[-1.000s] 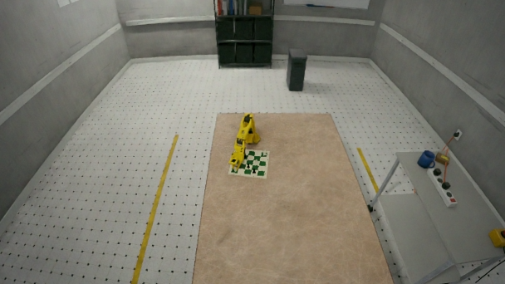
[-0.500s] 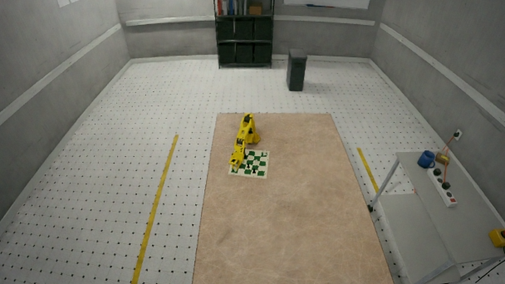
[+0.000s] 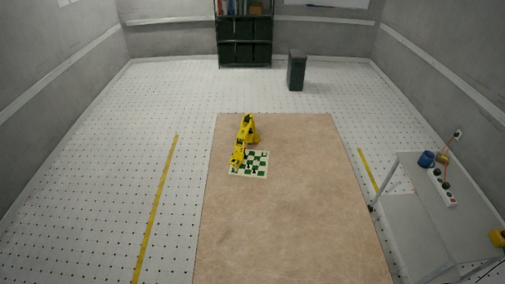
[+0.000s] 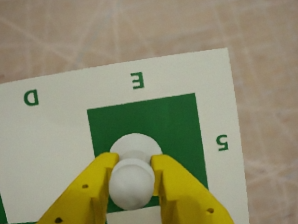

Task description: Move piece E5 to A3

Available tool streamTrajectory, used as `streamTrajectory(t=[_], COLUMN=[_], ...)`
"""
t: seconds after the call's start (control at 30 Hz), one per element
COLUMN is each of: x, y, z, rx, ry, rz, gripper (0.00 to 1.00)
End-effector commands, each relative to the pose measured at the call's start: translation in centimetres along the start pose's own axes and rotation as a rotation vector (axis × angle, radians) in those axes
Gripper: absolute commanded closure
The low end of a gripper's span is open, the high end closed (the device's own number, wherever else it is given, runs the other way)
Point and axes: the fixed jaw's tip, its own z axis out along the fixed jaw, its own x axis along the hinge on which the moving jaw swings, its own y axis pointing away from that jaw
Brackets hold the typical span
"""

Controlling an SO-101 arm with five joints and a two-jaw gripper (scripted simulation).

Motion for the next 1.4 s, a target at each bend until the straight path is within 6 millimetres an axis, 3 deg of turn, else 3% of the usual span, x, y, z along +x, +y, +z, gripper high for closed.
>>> streamTrajectory(t=[0.0,1.37], x=[0.80,0.50], y=[-0.19,-0.30], z=[0.35,-0.10], rx=[0.003,0.005], ry=[0.028,0.028], rz=[0.009,0.009], gripper=[0.98,1.00])
